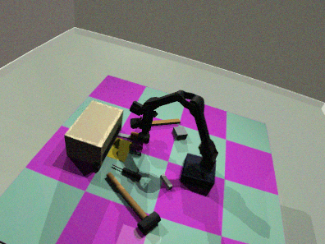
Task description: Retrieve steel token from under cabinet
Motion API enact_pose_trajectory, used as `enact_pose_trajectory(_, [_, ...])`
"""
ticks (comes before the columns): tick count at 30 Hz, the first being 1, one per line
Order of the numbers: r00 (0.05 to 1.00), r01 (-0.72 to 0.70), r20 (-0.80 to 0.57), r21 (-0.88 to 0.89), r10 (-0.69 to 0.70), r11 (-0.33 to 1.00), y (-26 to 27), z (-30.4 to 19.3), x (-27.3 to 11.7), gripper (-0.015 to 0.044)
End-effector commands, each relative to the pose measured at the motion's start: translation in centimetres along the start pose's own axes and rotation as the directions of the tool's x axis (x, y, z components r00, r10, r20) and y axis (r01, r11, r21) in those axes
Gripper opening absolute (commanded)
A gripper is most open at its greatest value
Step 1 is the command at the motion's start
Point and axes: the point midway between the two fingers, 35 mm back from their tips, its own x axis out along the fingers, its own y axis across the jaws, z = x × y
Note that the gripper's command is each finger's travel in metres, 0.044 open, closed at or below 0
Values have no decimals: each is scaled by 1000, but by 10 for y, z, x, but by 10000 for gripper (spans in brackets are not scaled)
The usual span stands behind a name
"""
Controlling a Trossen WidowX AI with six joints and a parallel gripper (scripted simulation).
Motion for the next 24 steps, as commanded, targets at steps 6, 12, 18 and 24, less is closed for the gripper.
enact_pose_trajectory(6, [1000,2,2,5,-2,1000,0,11,-1,0])
enact_pose_trajectory(12, [1000,2,3,5,-2,1000,0,16,-1,0])
enact_pose_trajectory(18, [1000,2,3,5,-2,1000,0,22,-1,0])
enact_pose_trajectory(24, [1000,2,4,5,-2,1000,0,27,-1,0])
